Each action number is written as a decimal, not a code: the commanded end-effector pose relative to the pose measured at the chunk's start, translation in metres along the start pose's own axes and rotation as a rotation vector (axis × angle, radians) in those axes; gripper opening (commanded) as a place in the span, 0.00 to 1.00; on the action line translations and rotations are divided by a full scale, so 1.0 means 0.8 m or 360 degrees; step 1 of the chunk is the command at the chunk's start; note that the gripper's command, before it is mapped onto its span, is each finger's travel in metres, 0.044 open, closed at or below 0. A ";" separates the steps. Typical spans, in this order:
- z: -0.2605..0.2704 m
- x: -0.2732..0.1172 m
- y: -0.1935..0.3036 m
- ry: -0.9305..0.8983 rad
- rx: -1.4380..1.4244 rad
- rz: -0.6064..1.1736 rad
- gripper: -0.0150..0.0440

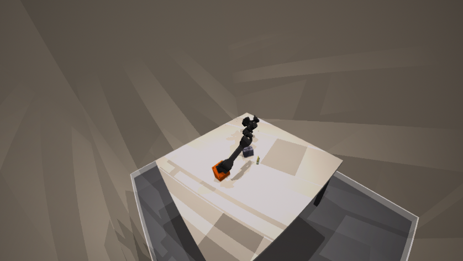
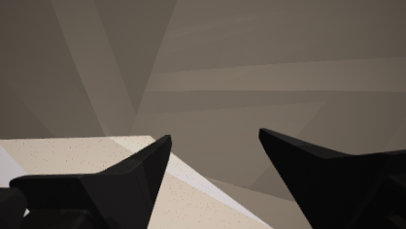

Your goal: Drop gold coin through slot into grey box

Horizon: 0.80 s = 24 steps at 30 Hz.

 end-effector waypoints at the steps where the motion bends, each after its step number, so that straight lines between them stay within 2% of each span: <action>1: -0.001 0.000 0.000 -0.0004 0.0010 0.0012 0.89; 9: -0.052 -0.022 -0.020 -0.0164 0.0421 0.0576 0.53; 16: -0.093 -0.075 -0.045 -0.0232 0.0692 0.1157 0.53; 24: -0.135 -0.167 -0.083 -0.0221 0.0832 0.1818 0.53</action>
Point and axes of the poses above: the point midway between the two fingers, 35 mm back from their tips, its own x axis out along the fingers, its own z axis across the jaws, y = z × x, the point moved 9 cm from there along -x, back along the fingers, and after that the axes turned 13 degrees about x, right-handed, at the moved point
